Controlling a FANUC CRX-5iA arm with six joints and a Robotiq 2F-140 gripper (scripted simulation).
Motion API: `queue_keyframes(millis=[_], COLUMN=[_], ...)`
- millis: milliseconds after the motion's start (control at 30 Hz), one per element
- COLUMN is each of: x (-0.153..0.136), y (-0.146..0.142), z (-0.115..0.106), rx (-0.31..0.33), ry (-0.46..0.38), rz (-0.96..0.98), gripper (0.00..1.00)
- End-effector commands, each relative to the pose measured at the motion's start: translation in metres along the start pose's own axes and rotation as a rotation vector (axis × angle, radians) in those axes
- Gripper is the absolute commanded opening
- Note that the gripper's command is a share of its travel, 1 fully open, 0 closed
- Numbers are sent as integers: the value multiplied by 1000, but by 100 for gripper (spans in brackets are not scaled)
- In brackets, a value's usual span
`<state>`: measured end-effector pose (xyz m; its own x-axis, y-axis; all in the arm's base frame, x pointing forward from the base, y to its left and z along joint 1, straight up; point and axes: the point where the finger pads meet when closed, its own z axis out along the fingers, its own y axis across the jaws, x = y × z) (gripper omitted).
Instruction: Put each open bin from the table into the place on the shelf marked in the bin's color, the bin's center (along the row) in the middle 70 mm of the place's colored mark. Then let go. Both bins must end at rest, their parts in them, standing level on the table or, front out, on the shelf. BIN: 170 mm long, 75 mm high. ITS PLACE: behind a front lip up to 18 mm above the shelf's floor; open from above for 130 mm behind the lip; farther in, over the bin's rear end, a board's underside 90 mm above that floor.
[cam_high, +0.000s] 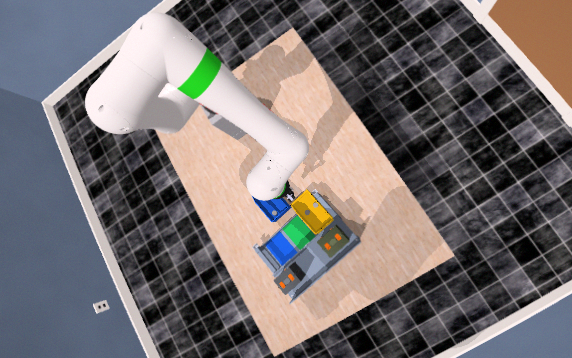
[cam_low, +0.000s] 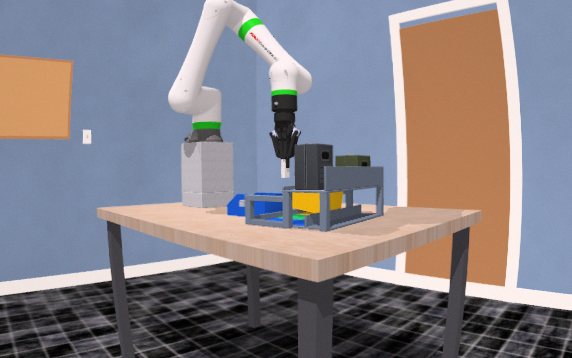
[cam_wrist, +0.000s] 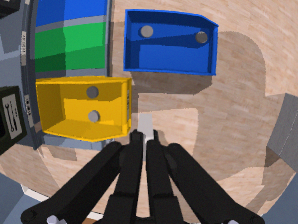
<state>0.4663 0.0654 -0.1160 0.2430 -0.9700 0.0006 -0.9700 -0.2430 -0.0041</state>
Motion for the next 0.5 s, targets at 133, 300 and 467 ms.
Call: queue_keyframes(millis=[133, 300, 467], x=[0, 0, 0], y=[0, 0, 0], z=[21, 38, 49], rx=[0, 0, 0], ry=[0, 0, 0], rz=[0, 0, 0], gripper=[0, 0, 0])
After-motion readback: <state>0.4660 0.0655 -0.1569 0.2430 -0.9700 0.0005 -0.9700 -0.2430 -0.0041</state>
